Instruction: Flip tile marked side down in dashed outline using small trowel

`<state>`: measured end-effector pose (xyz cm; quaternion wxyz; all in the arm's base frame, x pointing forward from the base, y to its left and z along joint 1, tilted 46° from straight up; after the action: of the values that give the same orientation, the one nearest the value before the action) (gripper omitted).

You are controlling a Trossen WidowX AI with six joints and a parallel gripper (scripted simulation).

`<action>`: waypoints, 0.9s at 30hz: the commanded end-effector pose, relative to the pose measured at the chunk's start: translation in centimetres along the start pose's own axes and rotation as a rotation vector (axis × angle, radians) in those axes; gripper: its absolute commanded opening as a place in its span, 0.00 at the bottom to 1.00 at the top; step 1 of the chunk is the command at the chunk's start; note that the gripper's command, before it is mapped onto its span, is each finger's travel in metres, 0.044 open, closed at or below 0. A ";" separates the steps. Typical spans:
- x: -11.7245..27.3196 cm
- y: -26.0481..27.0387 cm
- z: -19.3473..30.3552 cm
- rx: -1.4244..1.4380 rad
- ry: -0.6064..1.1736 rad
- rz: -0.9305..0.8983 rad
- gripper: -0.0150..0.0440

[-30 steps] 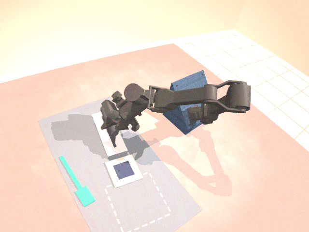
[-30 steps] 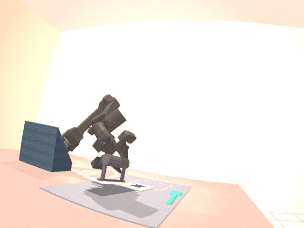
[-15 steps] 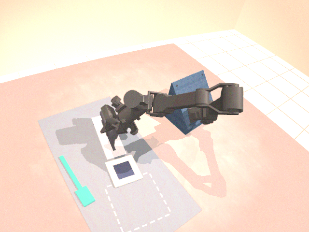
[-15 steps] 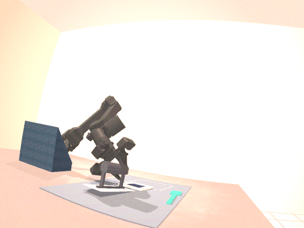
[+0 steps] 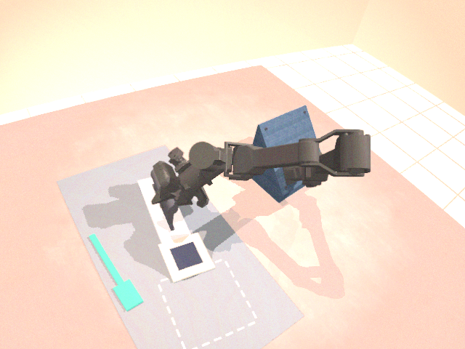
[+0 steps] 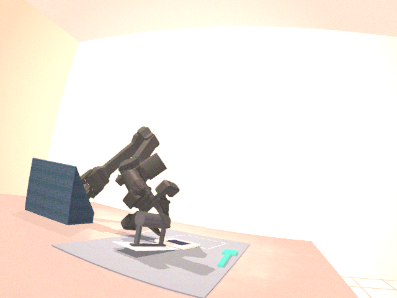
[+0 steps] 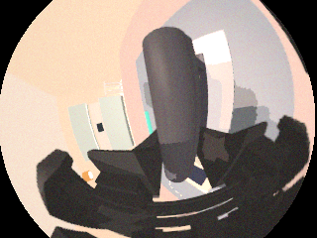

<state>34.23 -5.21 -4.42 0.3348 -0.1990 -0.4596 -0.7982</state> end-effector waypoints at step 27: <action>0.6 1.4 3.1 -0.040 0.043 -0.014 0.25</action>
<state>34.65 -2.50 -1.89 0.3422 -0.1900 -0.4478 -0.8039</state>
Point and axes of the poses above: the point midway between the two fingers, 35 mm back from their tips, its own x axis back along the fingers, its own y axis across the jaws, z = x × y, the point moved 3 cm from there along x, back along the fingers, and after that the axes turned 12 degrees about x, right-handed, at the moved point
